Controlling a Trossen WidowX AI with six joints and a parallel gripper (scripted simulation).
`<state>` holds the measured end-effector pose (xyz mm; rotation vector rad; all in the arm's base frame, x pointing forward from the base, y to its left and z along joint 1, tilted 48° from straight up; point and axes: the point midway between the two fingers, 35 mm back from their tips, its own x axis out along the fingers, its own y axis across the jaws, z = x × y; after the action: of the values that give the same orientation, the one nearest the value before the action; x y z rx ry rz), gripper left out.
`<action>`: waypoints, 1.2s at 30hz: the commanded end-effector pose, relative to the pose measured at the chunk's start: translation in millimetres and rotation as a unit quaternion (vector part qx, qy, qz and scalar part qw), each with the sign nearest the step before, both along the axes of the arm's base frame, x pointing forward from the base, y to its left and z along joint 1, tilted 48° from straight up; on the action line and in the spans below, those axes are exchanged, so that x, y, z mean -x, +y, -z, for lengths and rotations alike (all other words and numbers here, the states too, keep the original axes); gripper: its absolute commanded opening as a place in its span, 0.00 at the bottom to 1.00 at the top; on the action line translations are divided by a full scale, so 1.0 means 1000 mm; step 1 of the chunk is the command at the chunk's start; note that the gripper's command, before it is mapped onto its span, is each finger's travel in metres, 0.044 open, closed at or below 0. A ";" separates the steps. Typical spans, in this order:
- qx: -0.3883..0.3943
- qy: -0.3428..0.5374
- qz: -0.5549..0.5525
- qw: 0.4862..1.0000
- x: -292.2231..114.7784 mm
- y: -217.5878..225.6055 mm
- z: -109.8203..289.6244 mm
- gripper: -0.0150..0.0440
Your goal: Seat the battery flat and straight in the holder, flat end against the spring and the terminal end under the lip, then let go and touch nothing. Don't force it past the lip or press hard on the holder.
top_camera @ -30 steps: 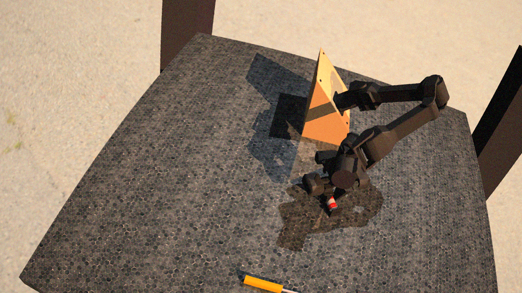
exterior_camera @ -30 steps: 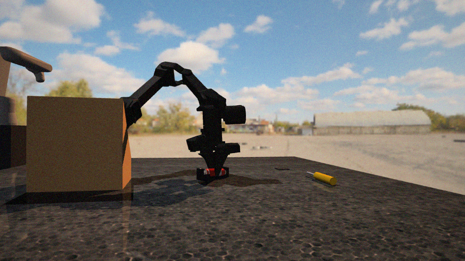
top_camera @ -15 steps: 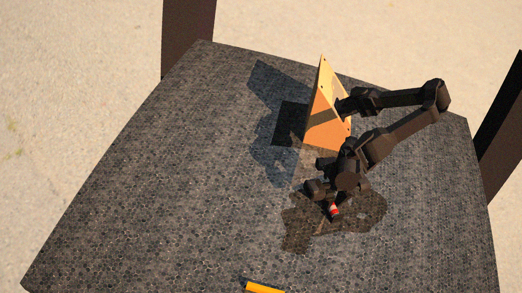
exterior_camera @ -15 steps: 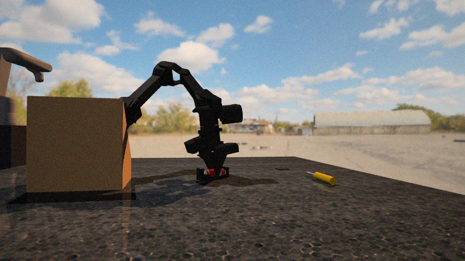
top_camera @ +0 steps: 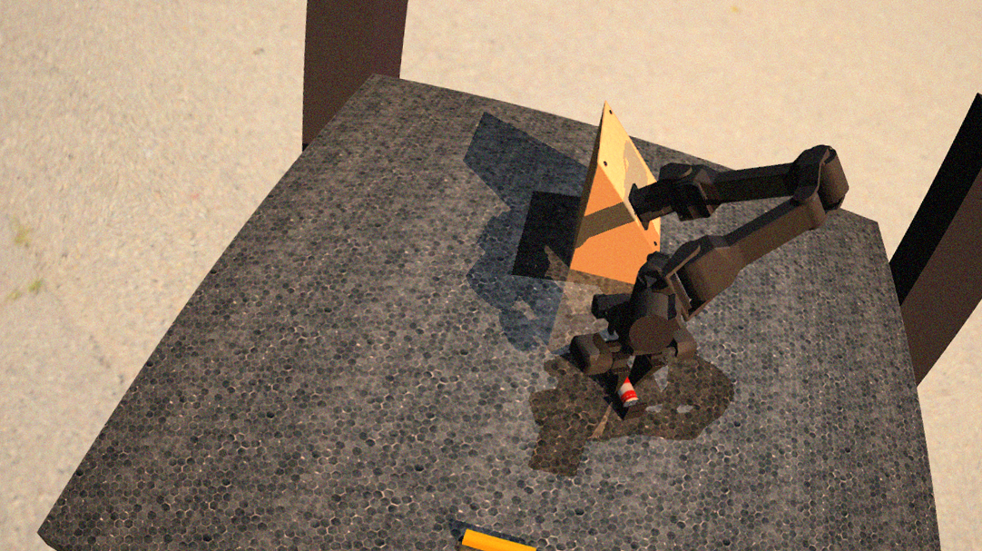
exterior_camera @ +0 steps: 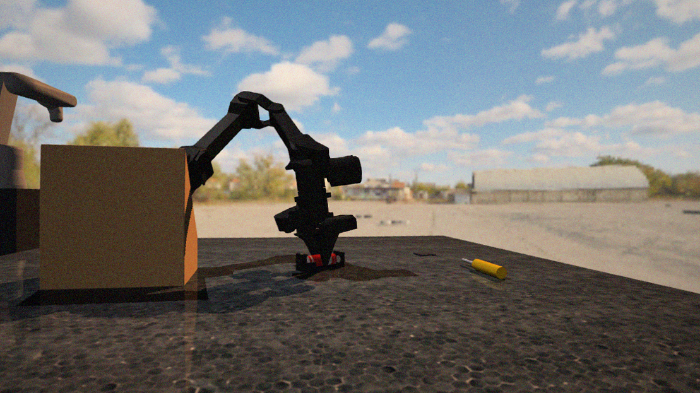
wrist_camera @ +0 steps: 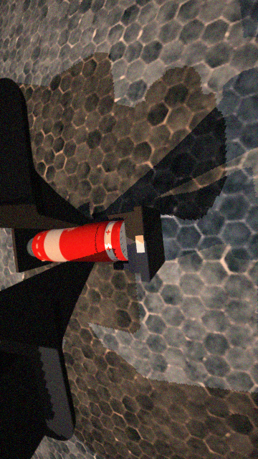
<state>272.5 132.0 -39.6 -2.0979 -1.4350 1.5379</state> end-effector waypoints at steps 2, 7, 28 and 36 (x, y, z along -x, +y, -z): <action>-0.002 -0.002 0.001 1.000 0.004 -0.002 0.002 0.38; -0.004 -0.003 0.004 1.000 0.007 -0.003 0.003 0.38; -0.003 -0.003 0.005 1.000 0.008 -0.004 0.003 0.56; -0.002 -0.002 0.006 1.000 0.006 -0.014 -0.006 0.56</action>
<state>264.0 121.3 -37.6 -2.0969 -1.4181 1.5322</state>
